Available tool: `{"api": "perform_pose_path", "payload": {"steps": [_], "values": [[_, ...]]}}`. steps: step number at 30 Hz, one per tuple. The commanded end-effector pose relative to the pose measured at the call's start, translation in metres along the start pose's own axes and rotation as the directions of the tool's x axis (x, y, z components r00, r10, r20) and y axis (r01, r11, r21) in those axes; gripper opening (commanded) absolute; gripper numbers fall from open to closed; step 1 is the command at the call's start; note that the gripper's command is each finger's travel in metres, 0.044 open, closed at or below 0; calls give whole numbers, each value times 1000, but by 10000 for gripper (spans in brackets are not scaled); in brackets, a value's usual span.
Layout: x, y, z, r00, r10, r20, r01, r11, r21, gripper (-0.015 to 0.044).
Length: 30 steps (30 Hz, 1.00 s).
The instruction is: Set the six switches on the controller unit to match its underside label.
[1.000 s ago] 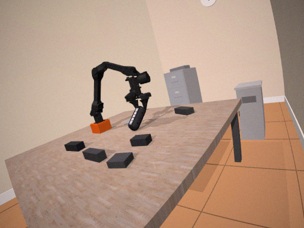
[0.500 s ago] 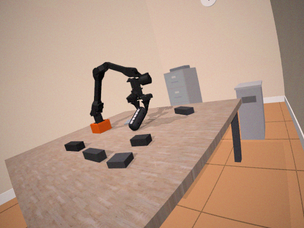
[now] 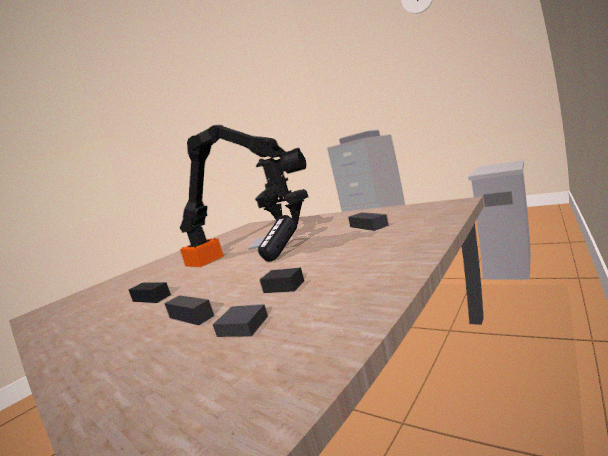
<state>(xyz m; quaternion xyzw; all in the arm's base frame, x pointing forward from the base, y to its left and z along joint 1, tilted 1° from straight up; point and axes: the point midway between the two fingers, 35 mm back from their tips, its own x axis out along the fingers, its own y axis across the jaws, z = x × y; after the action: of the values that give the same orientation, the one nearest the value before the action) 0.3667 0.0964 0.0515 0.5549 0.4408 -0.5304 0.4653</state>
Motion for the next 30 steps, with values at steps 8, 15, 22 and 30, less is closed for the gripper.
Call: {"api": "perform_pose_path", "payload": {"steps": [8, 15, 22, 30], "values": [[13, -3, 0, 1000, -17, 16, 17, 1000, 12, 338], [18, -3, -3, 1000, -17, 16, 17, 1000, 12, 338], [23, -3, -5, 1000, -18, 15, 17, 1000, 12, 338], [29, -3, -8, 1000, -18, 15, 17, 1000, 12, 338]]}}
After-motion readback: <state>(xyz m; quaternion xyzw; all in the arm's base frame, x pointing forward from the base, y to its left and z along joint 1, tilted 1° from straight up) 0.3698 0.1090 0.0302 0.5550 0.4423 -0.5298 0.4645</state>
